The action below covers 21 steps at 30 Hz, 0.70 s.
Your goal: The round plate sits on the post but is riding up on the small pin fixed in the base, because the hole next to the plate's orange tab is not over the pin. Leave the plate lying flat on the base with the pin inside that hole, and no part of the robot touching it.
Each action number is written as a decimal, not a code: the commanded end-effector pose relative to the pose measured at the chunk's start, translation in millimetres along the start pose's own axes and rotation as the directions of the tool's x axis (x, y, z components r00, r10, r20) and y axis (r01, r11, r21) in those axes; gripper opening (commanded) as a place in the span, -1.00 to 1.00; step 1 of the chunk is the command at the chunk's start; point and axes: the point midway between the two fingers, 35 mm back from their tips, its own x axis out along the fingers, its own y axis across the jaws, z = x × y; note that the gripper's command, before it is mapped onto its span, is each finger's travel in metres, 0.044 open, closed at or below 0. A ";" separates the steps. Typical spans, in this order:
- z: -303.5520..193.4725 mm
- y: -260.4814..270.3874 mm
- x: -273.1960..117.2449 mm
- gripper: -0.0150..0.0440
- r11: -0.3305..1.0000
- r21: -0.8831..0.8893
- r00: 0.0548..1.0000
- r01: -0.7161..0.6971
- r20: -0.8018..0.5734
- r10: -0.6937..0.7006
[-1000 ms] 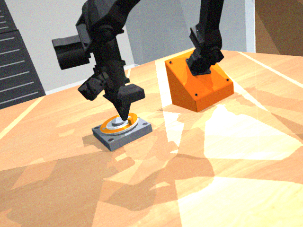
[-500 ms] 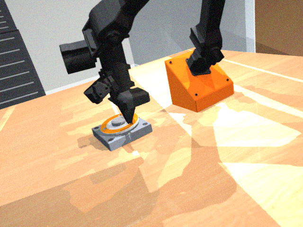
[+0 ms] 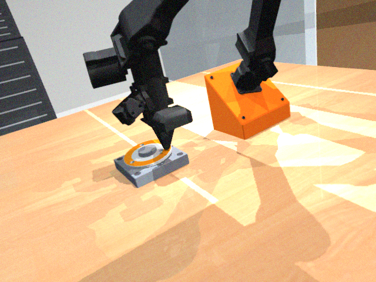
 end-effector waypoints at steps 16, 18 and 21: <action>-18.0 -20.3 -1.3 -0.49 1.000 0.001 1.000 0.006 -0.004 -0.006; -18.8 -22.6 -1.5 -0.49 1.000 0.001 1.000 0.006 -0.004 -0.006; -19.6 -24.9 -1.7 -0.49 1.000 0.001 1.000 0.006 -0.004 -0.006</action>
